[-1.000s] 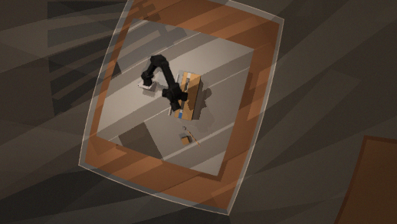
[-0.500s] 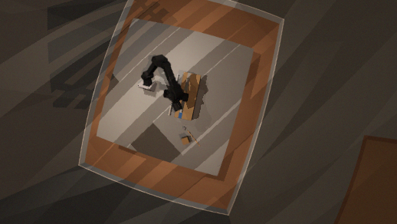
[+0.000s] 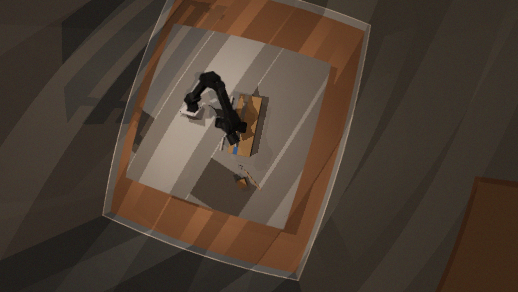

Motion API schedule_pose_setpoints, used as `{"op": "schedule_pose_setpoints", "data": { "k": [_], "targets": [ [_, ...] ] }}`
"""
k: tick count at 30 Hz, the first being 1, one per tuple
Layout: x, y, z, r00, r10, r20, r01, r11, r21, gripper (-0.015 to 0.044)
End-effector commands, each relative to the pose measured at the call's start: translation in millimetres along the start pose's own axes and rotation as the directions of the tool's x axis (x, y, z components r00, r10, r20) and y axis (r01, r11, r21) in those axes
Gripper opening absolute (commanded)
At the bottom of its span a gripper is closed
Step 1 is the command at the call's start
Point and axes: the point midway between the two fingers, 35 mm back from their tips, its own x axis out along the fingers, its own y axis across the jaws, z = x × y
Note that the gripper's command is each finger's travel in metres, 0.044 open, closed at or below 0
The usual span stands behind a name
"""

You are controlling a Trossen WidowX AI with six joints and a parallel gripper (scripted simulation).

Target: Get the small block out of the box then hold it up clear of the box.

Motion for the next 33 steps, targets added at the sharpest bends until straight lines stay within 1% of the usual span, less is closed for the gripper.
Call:
{"op": "schedule_pose_setpoints", "data": {
  "k": [1, 12, 17, 33],
  "targets": [
    [8, 1, -1, 1.000, 0.000, 0.007, 0.000, 1.000, 0.010, 0.0400],
    [25, 0, -3, 1.000, 0.003, 0.012, -0.003, 1.000, 0.011, 0.0400],
    [22, -1, -2, 1.000, 0.004, 0.007, -0.004, 1.000, 0.002, 0.0400],
    [28, -1, 24, 1.000, 0.005, 0.009, -0.005, 1.000, 0.002, 0.0400]
  ]
}}
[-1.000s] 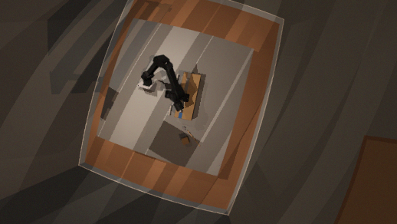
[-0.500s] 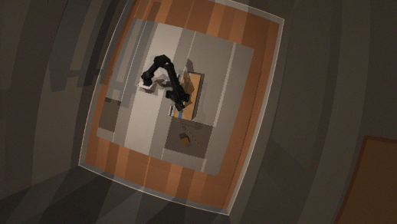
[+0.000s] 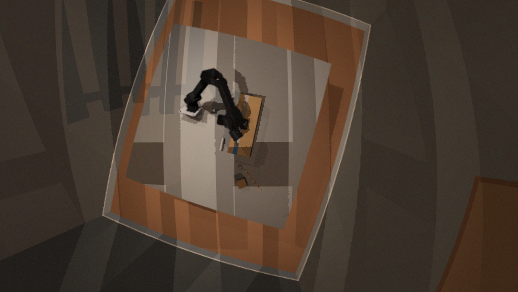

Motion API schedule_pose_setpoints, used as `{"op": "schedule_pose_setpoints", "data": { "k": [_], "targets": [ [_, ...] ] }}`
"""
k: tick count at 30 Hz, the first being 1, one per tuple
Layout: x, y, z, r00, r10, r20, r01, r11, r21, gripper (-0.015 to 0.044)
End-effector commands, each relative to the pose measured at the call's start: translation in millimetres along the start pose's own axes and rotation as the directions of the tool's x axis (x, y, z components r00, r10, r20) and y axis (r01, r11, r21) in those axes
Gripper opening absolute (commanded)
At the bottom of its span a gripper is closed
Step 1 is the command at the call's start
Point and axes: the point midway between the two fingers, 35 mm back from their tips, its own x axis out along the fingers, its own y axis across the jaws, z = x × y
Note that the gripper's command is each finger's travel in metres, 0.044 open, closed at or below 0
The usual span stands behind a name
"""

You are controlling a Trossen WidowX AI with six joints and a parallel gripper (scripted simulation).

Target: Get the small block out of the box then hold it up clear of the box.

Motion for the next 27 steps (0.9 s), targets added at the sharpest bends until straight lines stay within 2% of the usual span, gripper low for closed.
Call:
{"op": "schedule_pose_setpoints", "data": {
  "k": [1, 27],
  "targets": [
    [1, 0, 8, 1.000, -0.004, 0.001, 0.004, 1.000, 0.003, 0.0400],
    [10, 0, 50, 1.000, -0.004, 0.003, 0.004, 1.000, 0.003, 0.0400]
  ]
}}
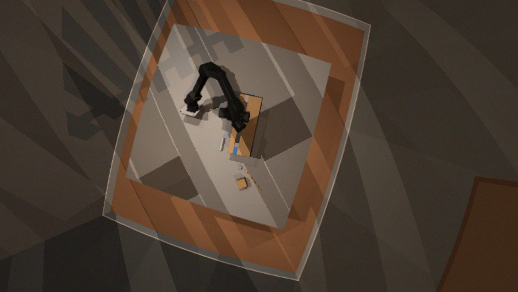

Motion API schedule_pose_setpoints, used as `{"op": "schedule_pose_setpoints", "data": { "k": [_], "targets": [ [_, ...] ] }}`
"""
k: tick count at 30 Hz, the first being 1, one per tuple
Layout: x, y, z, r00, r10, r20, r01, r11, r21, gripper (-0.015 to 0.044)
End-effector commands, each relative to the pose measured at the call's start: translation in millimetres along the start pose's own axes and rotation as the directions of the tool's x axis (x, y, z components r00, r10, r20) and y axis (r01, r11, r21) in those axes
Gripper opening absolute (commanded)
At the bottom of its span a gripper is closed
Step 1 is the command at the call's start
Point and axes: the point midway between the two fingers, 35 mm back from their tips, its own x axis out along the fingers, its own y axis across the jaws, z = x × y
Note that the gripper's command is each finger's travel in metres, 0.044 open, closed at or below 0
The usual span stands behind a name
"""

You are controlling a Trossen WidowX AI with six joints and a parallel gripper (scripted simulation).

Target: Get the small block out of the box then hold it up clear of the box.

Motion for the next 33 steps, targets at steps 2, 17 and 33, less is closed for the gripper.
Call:
{"op": "schedule_pose_setpoints", "data": {
  "k": [2, 17, 33],
  "targets": [
    [1, 0, 10, 1.000, -0.004, 0.002, 0.004, 1.000, 0.002, 0.0400],
    [6, 0, 34, 1.000, -0.004, 0.003, 0.004, 1.000, 0.002, 0.0400],
    [11, 0, 59, 1.000, -0.004, 0.004, 0.004, 1.000, 0.002, 0.0400]
  ]
}}
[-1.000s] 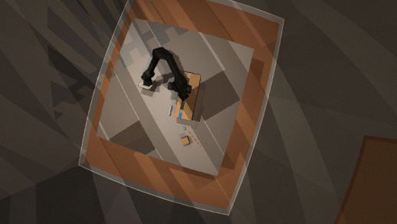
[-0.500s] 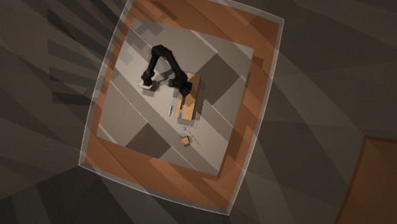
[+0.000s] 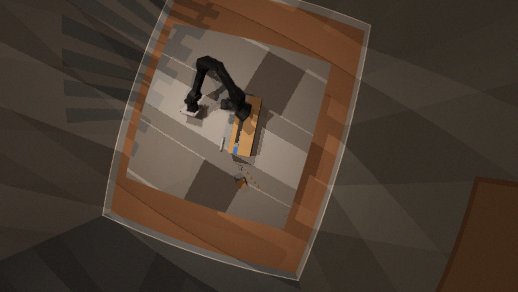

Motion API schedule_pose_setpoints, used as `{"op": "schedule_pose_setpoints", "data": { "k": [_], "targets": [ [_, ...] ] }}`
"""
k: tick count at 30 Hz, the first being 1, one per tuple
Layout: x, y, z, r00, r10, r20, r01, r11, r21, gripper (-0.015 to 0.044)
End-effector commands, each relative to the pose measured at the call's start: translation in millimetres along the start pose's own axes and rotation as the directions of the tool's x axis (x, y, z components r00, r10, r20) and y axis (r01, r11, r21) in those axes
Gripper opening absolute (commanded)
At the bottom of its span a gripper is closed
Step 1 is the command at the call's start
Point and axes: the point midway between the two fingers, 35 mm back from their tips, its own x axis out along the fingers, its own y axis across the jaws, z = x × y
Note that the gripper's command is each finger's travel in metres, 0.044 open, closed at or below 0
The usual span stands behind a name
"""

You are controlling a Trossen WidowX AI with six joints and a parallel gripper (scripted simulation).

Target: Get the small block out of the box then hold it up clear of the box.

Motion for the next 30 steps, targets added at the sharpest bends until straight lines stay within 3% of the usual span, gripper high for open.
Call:
{"op": "schedule_pose_setpoints", "data": {
  "k": [1, 8, 15, 19, 24, 30],
  "targets": [
    [-2, 0, 7, 1.000, -0.005, 0.001, 0.005, 1.000, 0.004, 0.0400],
    [-59, 1, 11, 1.000, -0.011, 0.008, 0.011, 0.996, 0.094, 0.0400],
    [-57, 1, 12, 1.000, -0.018, 0.008, 0.017, 0.995, 0.094, 0.0400],
    [-62, 8, 9, 0.999, -0.029, -0.028, 0.036, 0.947, 0.320, 0.0295],
    [-63, 11, 16, 0.996, -0.063, -0.056, 0.085, 0.716, 0.693, 0.0285],
    [-63, 15, 24, 0.990, -0.107, -0.088, 0.113, 0.263, 0.958, 0.0285]
  ]
}}
